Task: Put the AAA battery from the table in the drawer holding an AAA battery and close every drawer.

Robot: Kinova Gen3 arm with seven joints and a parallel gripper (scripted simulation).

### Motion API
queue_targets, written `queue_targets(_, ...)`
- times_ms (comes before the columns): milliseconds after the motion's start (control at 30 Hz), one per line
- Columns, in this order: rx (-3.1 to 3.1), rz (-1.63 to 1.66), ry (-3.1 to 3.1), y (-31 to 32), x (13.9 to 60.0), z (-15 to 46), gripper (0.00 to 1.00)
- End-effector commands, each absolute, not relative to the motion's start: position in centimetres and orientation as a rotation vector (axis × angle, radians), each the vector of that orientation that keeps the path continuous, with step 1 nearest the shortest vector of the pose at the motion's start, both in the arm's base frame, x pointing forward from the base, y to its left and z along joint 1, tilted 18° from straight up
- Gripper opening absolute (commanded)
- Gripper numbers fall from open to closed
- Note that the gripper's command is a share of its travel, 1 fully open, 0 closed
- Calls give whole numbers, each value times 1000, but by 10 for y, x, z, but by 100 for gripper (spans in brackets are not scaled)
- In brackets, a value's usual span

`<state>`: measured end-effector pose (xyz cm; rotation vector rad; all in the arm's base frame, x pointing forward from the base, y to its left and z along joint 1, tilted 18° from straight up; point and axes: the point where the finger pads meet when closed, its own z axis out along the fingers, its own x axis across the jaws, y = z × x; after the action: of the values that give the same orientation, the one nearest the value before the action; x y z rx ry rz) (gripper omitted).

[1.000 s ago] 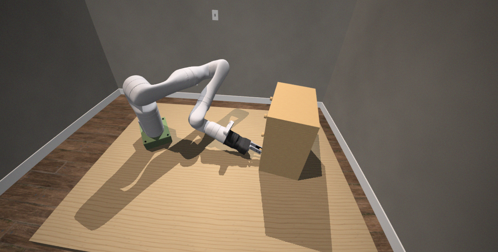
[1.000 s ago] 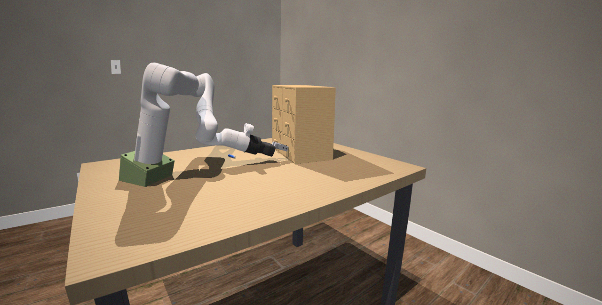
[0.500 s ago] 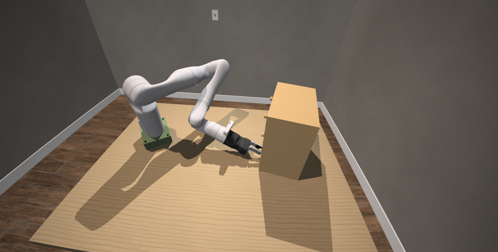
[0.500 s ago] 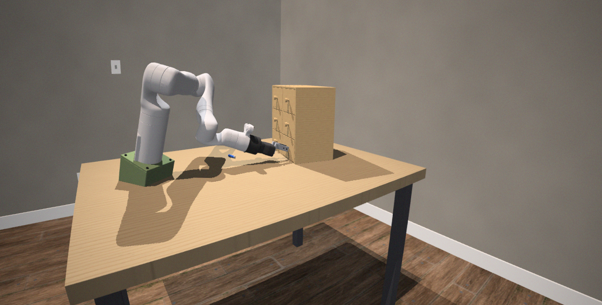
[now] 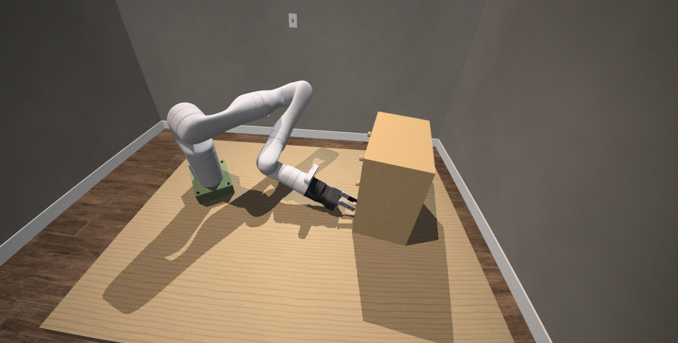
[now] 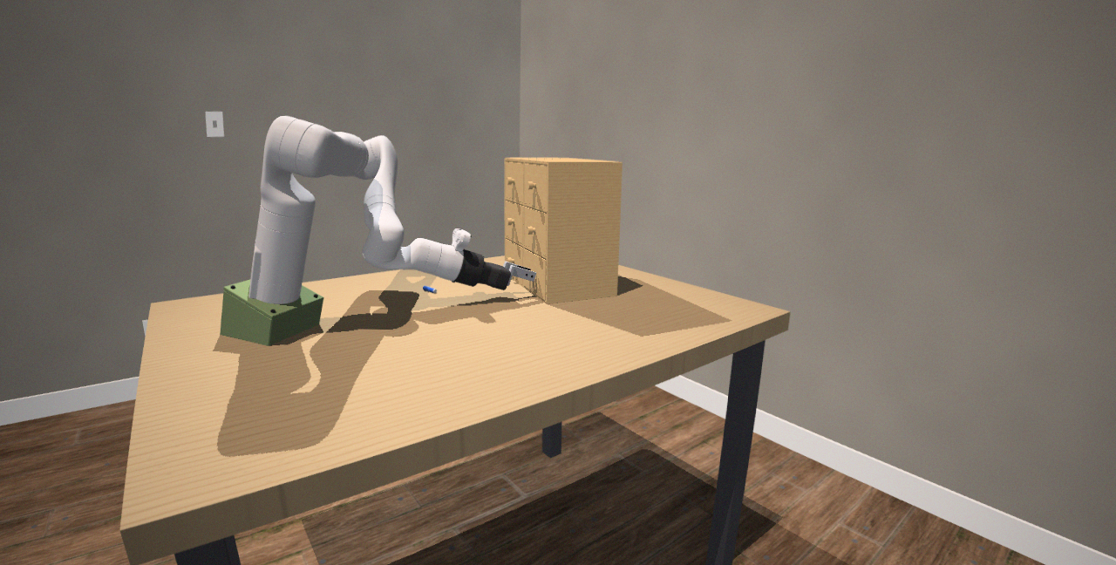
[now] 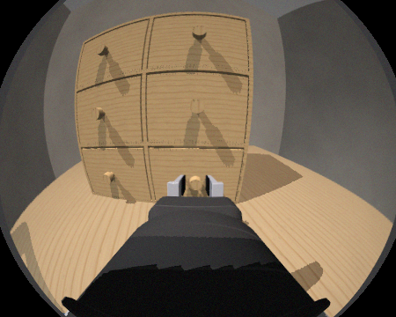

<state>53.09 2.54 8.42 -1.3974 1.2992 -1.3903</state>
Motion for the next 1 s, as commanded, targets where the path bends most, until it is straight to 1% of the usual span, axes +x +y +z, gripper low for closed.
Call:
queue_targets(0,-1396,-1391,1298,26,531,85,67)
queue_targets(333,-1396,-1391,1298,26,520,82,67)
queue_targets(733,-1396,-1391,1298,29,488,75,67)
queue_targets(967,-1396,-1391,1298,29,483,74,67)
